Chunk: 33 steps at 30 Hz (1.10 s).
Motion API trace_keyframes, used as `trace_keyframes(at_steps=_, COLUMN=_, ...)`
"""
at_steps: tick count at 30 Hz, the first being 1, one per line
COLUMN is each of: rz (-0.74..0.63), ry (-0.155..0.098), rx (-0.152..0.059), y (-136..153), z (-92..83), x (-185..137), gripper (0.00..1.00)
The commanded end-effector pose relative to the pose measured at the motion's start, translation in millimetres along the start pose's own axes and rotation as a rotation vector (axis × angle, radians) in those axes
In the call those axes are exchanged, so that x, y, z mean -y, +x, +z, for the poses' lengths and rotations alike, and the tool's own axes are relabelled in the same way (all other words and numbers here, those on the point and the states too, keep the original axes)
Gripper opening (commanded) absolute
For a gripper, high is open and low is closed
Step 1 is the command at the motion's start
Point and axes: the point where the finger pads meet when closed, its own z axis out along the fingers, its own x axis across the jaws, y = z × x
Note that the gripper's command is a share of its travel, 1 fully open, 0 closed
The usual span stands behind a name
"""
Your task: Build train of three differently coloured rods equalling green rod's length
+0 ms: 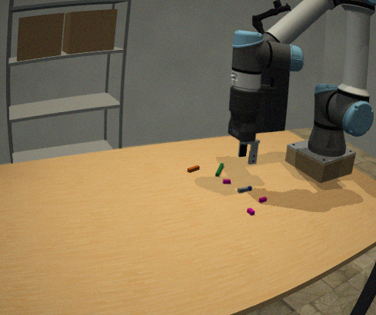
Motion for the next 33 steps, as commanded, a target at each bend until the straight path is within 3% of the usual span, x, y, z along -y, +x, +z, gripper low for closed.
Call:
trace_keyframes(at_steps=1, rz=0.000, ry=-0.001, rx=0.000, y=-0.1, z=-0.4, x=-0.4, gripper=1.00)
trace_keyframes(at_steps=19, rz=0.024, ry=-0.001, rx=0.000, y=-0.9, z=-0.2, x=-0.9, gripper=1.00)
trace_keyframes(at_steps=33, rz=0.212, ry=-0.001, rx=0.000, y=-7.2, z=1.2, x=-5.0, gripper=1.00)
